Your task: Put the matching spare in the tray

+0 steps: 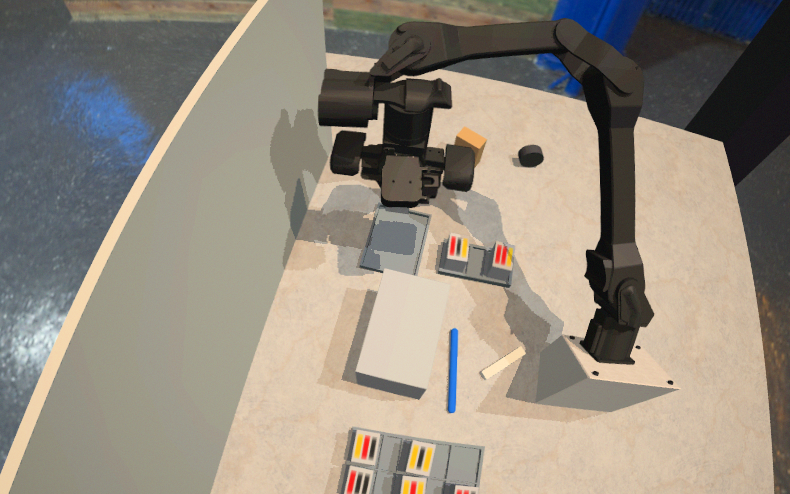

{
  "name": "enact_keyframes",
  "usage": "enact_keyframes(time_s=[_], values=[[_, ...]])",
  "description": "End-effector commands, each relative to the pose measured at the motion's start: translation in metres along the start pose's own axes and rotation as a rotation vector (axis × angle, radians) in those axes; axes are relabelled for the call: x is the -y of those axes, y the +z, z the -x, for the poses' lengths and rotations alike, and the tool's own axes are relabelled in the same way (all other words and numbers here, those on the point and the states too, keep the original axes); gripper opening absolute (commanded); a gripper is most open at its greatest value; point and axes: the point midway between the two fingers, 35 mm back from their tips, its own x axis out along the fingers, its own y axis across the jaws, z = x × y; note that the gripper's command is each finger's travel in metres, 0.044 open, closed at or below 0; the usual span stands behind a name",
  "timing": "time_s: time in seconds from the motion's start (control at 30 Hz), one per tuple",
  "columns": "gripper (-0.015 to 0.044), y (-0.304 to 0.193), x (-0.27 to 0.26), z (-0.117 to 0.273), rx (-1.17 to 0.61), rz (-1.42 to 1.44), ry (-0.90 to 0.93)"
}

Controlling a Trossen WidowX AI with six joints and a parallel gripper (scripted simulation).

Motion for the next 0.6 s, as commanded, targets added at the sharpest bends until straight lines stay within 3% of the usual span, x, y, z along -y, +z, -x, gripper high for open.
enact_keyframes(time_s=[0.0,0.57], values=[[0.0,0.0,0.001,-0.004,-0.003,0.007,0.0],[0.0,0.001,0.003,-0.021,0.001,0.006,-0.001]])
